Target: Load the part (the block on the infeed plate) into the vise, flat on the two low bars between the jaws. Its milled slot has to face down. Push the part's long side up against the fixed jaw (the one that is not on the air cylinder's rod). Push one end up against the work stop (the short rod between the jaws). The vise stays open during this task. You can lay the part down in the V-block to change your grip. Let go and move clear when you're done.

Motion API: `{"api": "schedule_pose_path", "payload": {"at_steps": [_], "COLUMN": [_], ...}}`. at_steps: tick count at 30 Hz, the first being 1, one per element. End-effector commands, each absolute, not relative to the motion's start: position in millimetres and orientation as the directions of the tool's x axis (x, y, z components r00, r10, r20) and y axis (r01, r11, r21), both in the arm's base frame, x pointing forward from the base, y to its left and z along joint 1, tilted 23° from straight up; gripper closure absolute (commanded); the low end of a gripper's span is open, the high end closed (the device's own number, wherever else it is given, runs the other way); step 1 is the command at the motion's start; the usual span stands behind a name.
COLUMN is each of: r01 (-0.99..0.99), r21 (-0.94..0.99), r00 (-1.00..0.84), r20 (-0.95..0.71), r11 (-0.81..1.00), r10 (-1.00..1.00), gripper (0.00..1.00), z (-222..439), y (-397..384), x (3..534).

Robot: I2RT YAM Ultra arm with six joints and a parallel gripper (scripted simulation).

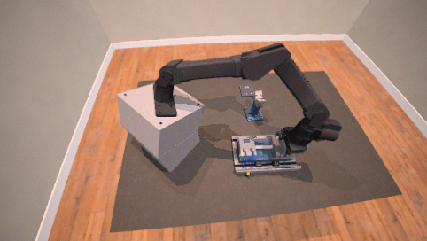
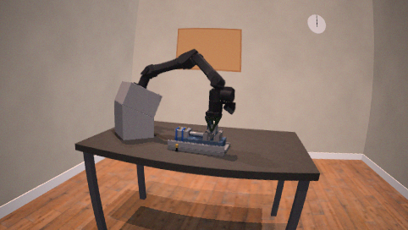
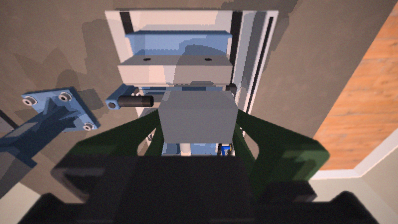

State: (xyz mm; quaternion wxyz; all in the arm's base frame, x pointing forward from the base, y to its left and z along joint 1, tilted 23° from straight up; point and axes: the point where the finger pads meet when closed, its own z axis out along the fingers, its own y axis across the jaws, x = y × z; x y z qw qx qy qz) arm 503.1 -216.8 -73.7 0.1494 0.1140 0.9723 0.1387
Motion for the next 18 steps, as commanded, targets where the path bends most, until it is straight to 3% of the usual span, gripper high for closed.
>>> {"api": "schedule_pose_path", "payload": {"at_steps": [1, 18], "r01": [0.191, 0.187], "r21": [0.295, 0.290], "r00": [-0.922, -0.918], "r20": [-0.273, -0.290], "r11": [0.936, 0.939], "r10": [0.274, 0.272], "gripper": [1.00, 1.00], "z": [-67.3, -59.9], "y": [-223.6, -225.3], "x": [502.6, 505.7]}}
